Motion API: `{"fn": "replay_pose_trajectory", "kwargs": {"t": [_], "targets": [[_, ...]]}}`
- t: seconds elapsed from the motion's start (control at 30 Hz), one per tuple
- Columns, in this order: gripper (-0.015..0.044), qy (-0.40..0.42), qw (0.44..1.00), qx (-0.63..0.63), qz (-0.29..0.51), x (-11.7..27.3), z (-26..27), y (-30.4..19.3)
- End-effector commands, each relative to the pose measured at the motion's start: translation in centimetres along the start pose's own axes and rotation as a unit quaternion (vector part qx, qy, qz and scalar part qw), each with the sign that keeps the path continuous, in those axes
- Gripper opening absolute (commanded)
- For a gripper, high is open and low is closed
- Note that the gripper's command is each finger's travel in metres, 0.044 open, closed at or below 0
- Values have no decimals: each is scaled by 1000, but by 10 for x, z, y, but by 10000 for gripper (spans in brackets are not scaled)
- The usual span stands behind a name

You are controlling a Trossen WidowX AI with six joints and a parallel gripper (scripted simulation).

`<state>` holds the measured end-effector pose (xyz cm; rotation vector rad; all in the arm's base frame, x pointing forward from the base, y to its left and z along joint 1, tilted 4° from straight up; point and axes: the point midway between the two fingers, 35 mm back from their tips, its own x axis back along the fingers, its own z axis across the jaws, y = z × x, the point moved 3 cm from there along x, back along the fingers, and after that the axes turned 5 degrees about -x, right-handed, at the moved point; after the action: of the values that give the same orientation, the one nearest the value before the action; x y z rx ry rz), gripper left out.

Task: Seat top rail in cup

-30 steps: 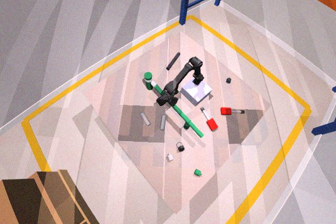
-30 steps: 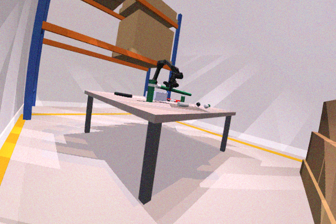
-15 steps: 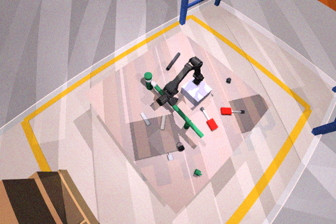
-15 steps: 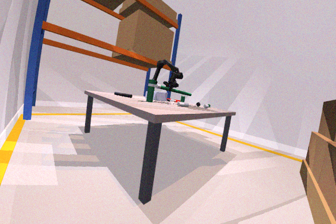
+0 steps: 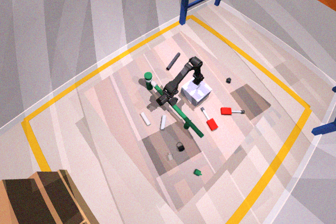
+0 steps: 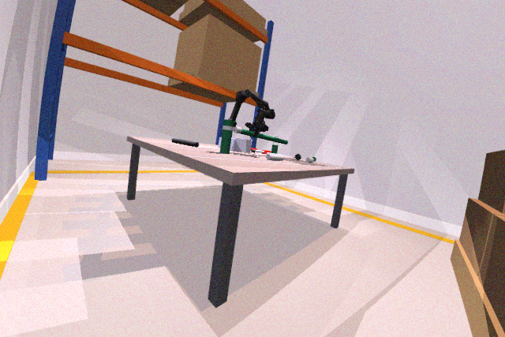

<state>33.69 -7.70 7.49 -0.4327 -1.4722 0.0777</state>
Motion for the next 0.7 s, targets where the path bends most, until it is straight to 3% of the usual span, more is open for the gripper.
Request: {"fn": "replay_pose_trajectory", "kwargs": {"t": [0.0, 0.67], "targets": [[0, -1, 1000, 0, 3, -1, 0, -3], [0, -1, 1000, 0, 2, -1, 0, -5]]}}
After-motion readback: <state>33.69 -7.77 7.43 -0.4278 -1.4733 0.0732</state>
